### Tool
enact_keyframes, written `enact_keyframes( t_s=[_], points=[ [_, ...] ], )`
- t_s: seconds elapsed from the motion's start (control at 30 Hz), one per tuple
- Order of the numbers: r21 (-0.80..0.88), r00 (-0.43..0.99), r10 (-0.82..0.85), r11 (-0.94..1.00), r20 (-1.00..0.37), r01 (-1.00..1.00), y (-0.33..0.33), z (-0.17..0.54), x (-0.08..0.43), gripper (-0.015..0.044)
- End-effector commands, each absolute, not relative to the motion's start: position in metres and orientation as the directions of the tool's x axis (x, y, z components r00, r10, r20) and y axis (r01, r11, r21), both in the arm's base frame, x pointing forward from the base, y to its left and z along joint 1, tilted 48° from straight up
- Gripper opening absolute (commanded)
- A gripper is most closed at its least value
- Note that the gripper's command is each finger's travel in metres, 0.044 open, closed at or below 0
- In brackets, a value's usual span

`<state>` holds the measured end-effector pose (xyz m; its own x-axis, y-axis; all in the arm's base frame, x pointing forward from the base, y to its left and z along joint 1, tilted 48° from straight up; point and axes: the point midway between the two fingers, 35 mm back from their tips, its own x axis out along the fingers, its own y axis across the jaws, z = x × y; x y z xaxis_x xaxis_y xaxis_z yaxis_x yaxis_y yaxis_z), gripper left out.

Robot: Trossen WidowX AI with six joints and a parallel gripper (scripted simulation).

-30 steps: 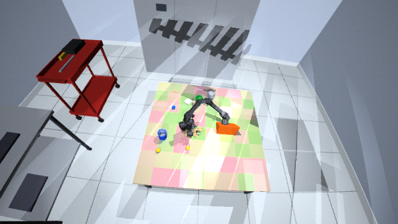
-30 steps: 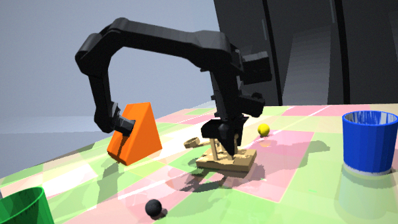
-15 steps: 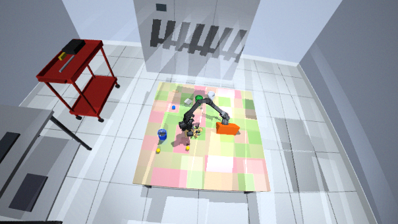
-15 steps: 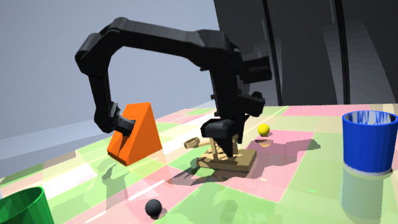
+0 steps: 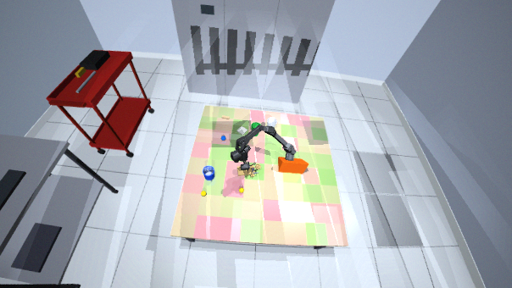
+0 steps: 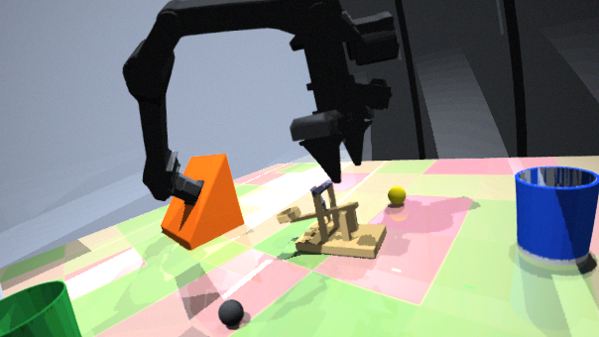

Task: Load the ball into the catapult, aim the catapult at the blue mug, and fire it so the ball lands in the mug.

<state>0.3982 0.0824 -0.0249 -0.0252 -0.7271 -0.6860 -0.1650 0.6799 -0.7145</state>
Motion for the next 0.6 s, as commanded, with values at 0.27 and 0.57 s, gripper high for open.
enact_keyframes(
  t_s=[0.27, 0.57],
  points=[
    [-0.718, -0.036, -0.732, 0.675, -0.680, -0.169, 0.057, -0.046, 0.393, 0.0440],
    [-0.718, -0.036, -0.733, 0.675, -0.680, -0.169, 0.048, -0.053, 0.392, 0.0440]
  ],
)
